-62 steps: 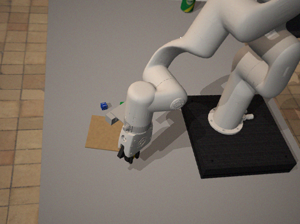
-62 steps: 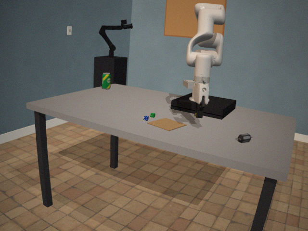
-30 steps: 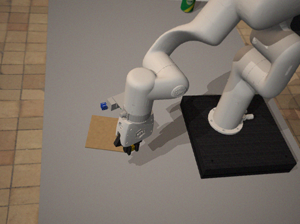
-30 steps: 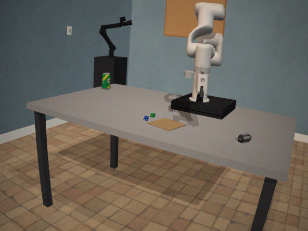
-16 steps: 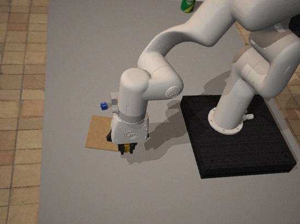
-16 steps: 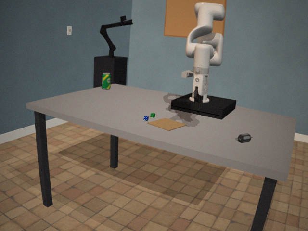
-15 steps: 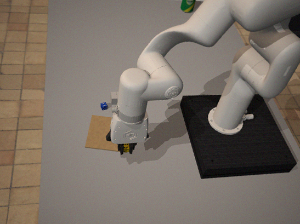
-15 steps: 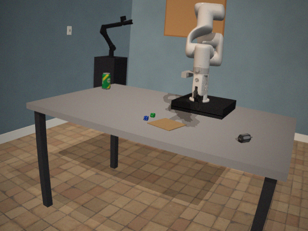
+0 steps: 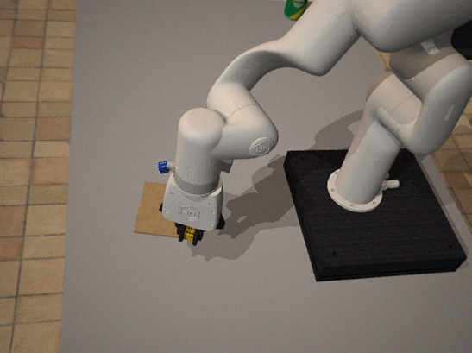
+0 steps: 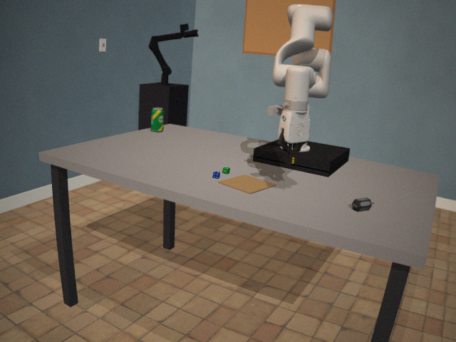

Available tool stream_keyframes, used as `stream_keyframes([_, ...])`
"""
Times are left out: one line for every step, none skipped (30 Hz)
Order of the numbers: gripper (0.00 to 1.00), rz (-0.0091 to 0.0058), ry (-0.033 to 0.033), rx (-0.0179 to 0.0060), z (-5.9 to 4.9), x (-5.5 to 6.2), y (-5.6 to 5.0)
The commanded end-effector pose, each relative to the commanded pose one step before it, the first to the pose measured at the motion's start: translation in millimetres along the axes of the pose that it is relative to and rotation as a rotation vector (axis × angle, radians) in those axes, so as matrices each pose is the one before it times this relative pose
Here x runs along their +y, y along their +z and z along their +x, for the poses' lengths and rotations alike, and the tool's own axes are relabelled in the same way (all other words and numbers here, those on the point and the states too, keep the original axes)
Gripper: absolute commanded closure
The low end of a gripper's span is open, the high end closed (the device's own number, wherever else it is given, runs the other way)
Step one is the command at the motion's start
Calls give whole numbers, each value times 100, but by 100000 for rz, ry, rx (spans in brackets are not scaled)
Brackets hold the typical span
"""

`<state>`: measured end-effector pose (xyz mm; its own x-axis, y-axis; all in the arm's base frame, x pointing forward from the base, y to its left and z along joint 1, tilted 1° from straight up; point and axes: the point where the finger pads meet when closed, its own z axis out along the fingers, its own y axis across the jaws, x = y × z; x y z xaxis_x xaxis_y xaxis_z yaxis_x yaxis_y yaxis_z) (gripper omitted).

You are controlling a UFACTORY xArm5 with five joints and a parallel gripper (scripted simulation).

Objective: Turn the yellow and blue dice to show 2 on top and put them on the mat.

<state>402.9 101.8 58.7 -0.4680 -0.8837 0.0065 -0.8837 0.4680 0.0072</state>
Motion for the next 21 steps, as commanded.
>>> stream_keyframes([85,123,14931,-136,-273,-575,-41])
stream_keyframes([85,1,5484,-3,-93,-171,32])
stream_keyframes([85,0,2678,-1,-49,-81,16])
stream_keyframes([85,0,3193,-2,-61,-95,20])
stream_keyframes([85,0,3136,-2,-63,-92,20])
stream_keyframes([85,0,1531,-1,-32,-44,10])
stream_keyframes([85,0,4565,-2,-97,-129,29])
stream_keyframes([85,0,2926,-2,-66,-80,19])
stream_keyframes([85,0,3199,-2,-74,-85,21])
stream_keyframes([85,0,3077,-2,-74,-80,21])
stream_keyframes([85,0,784,0,-19,-20,5])
stream_keyframes([85,0,5341,-3,-133,-134,37])
stream_keyframes([85,0,0,0,0,0,0])
stream_keyframes([85,0,0,0,0,0,0])
stream_keyframes([85,0,1232,-1,-32,-29,9])
stream_keyframes([85,-1,6038,-3,-159,-142,43])
stream_keyframes([85,-1,5463,-3,-150,-120,40])
stream_keyframes([85,0,2581,-1,-74,-53,19])
stream_keyframes([85,0,2277,-1,-66,-45,17])
stream_keyframes([85,-1,3374,-2,-99,-65,26])
stream_keyframes([85,0,860,0,-26,-16,7])
